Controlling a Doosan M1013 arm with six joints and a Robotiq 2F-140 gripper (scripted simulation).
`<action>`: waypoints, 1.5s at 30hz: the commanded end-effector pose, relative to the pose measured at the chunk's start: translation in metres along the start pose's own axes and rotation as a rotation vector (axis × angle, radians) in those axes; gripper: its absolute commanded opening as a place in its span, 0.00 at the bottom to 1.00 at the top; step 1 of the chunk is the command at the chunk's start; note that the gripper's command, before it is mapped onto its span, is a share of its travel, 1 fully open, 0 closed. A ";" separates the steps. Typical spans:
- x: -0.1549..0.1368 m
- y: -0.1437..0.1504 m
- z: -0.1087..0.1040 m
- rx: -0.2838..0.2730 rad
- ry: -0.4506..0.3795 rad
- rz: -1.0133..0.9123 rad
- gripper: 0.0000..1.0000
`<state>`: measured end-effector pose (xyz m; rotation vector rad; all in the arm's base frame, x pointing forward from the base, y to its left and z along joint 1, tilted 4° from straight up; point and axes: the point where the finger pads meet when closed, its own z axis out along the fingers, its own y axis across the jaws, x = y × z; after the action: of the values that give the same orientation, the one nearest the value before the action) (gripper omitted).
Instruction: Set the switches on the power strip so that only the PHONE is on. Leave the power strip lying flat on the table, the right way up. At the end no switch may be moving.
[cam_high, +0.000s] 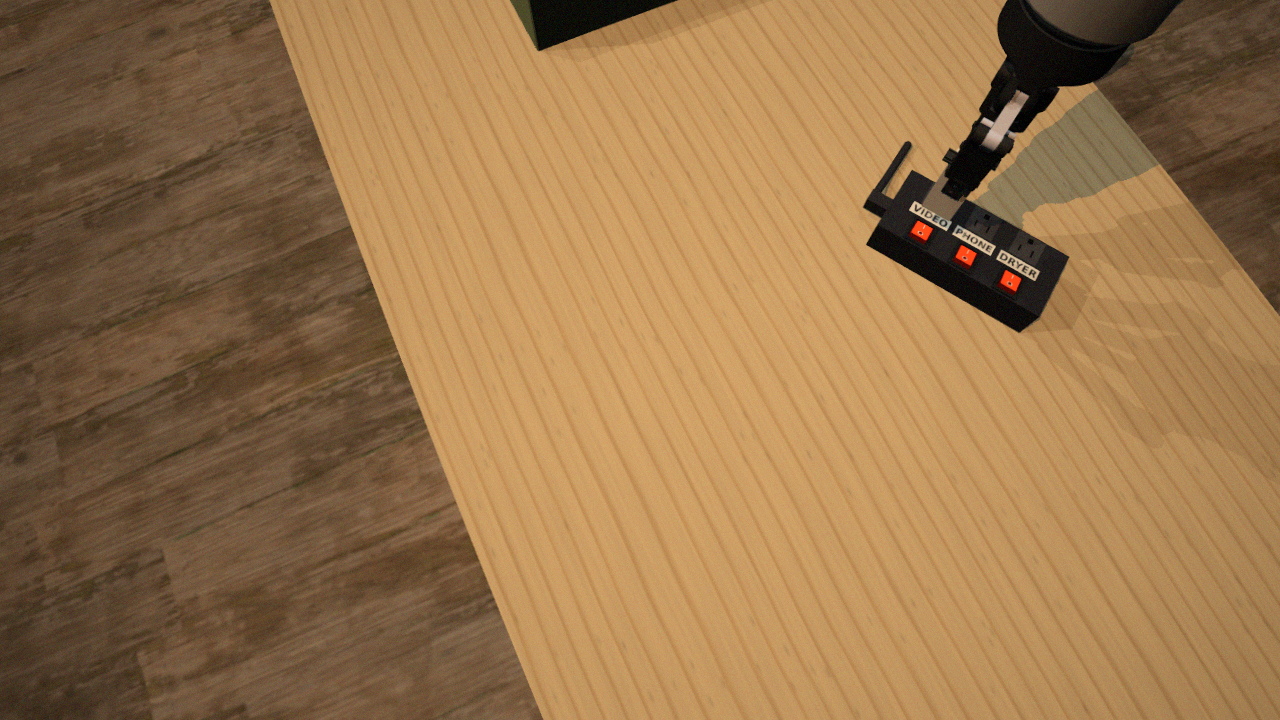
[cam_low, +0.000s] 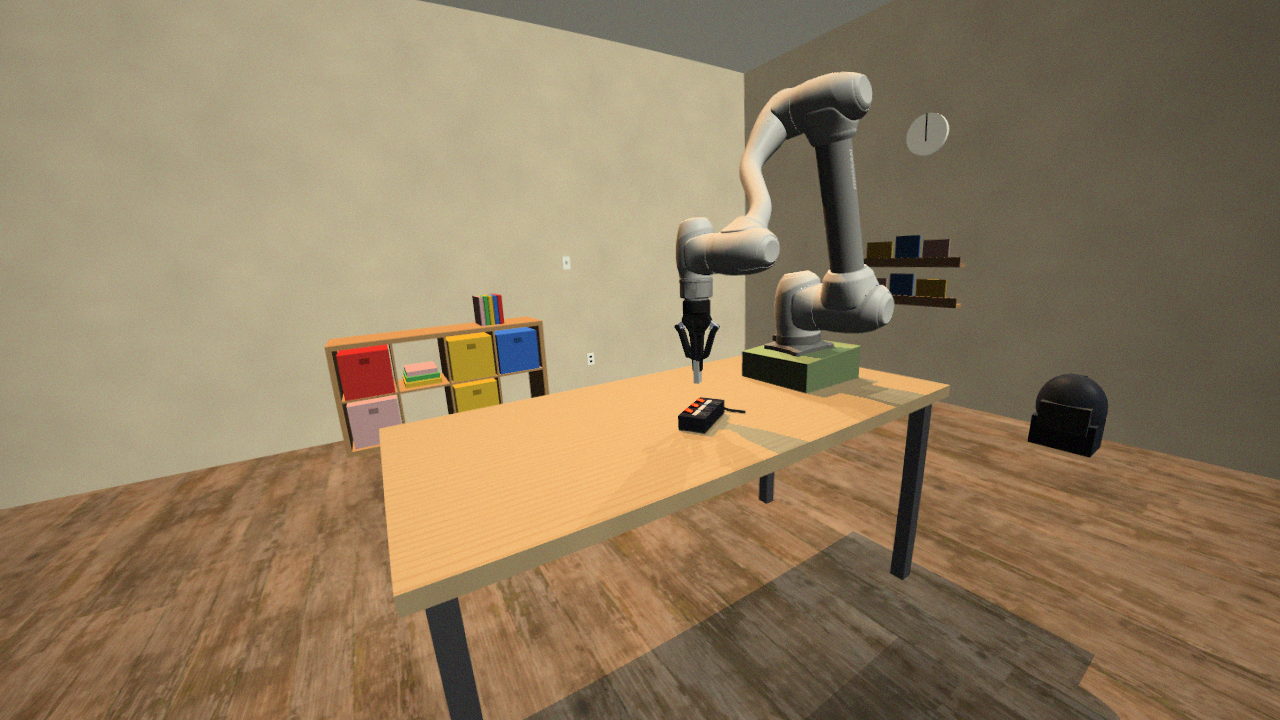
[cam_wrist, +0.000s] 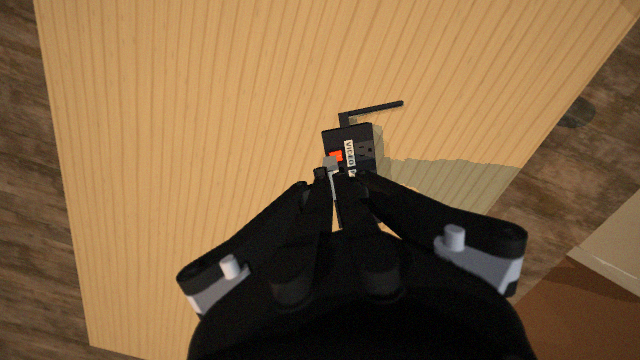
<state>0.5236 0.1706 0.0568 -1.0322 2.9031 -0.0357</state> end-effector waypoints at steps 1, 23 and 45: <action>0.000 0.000 0.000 0.000 0.000 0.000 0.00; 0.000 0.000 0.002 0.000 0.000 0.000 0.00; 0.000 0.000 0.024 0.000 0.000 0.000 0.00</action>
<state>0.5250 0.1704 0.0363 -1.0325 2.9031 -0.0353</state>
